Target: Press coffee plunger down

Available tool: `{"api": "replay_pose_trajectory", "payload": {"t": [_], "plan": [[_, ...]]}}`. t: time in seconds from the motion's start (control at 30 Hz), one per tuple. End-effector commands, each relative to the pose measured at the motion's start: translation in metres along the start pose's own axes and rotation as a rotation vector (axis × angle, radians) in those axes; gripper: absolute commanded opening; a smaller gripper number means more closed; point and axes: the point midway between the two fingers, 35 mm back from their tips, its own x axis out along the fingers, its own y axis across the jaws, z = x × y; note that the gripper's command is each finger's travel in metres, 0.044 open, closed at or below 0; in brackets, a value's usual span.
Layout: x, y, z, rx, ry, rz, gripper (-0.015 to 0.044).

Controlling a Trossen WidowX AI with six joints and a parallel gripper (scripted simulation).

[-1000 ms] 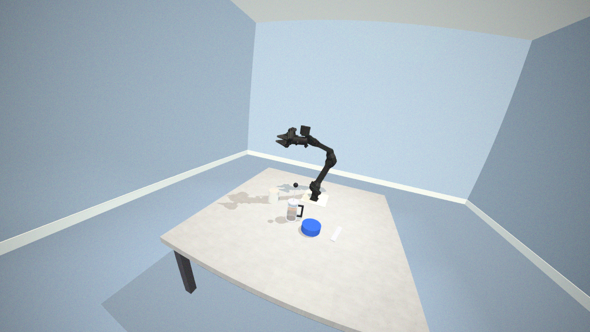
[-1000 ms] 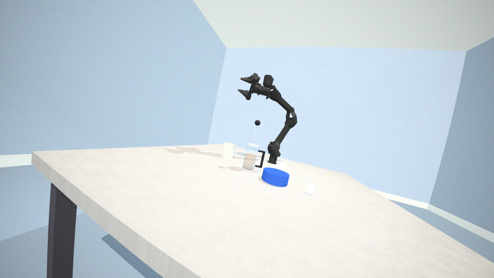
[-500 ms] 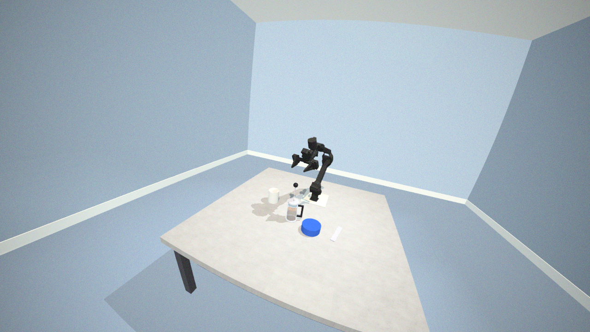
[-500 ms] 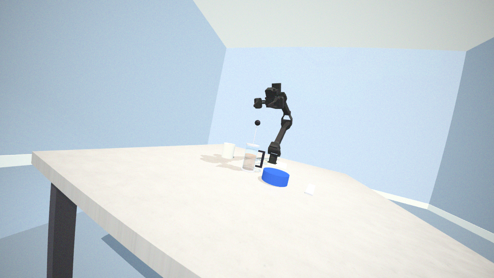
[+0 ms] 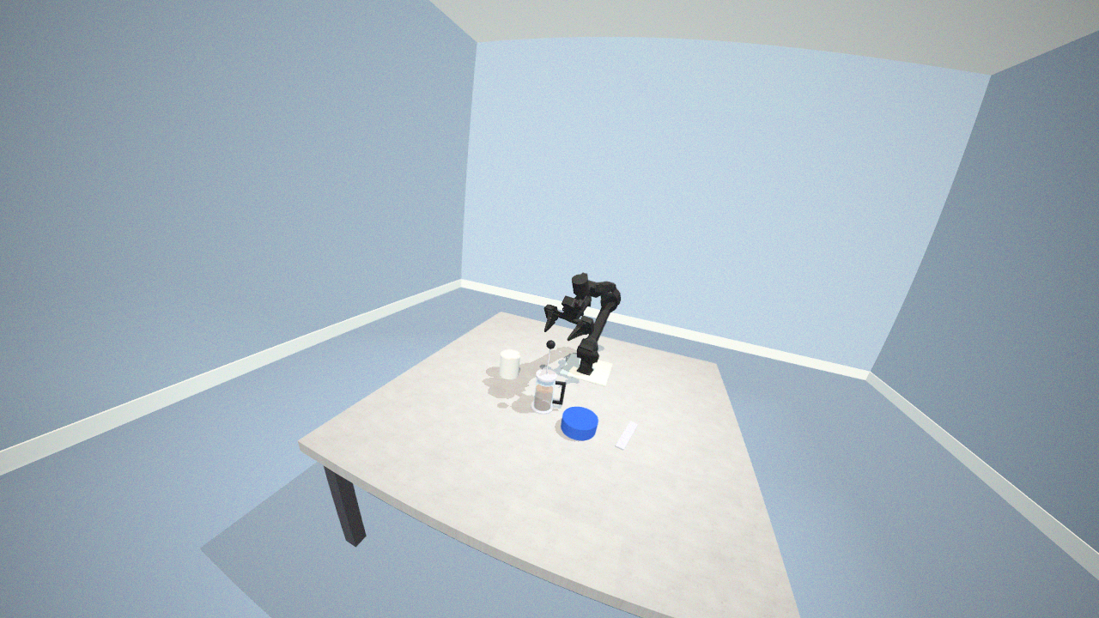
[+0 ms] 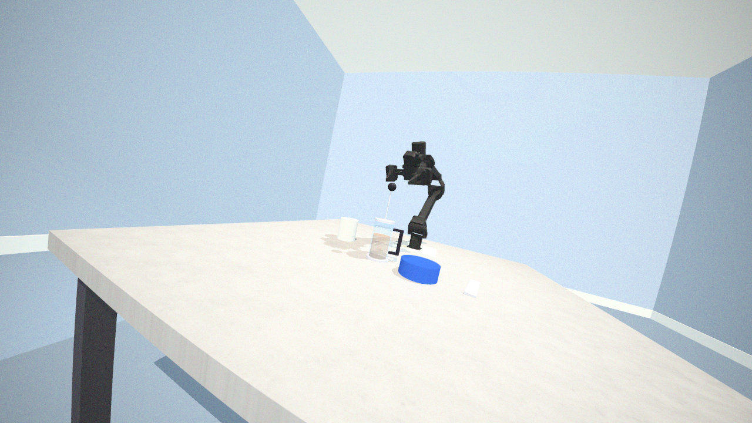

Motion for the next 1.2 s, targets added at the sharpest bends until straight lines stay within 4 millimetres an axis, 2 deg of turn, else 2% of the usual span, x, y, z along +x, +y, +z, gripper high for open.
{"api": "replay_pose_trajectory", "payload": {"t": [0.0, 0.87, 1.17], "plan": [[0.003, 0.001, -0.003, -0.004, -0.005, 0.005, 0.0440], [0.040, 0.000, -0.003, -0.003, -0.008, 0.004, 0.0440], [0.040, 0.000, -0.003, -0.003, -0.008, 0.004, 0.0204]]}}
